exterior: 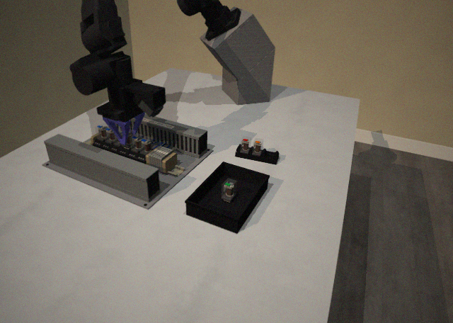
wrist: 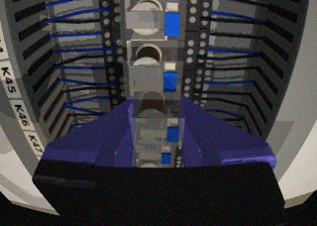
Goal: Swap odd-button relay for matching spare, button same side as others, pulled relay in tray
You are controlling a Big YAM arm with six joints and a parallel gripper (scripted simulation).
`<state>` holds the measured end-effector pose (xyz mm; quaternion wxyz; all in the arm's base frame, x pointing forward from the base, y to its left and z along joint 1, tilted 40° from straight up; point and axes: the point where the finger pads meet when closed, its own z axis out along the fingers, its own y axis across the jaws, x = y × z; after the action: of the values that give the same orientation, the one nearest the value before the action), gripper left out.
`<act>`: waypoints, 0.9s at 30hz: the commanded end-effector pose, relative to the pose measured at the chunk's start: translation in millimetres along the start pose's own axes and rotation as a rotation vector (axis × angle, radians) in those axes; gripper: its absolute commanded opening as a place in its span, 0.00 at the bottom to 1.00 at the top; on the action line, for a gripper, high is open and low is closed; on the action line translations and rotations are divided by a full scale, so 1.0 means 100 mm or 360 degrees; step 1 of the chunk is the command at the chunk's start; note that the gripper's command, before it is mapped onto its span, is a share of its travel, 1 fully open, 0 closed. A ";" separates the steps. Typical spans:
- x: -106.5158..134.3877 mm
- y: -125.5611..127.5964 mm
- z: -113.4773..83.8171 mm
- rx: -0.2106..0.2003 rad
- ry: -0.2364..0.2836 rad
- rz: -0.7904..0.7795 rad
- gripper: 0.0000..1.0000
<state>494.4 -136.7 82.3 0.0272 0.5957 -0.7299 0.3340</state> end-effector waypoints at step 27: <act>0.00 -0.20 -0.09 0.0049 -0.0001 0.0029 0.00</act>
<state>494.5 -136.6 82.3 0.0269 0.5943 -0.7310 0.3344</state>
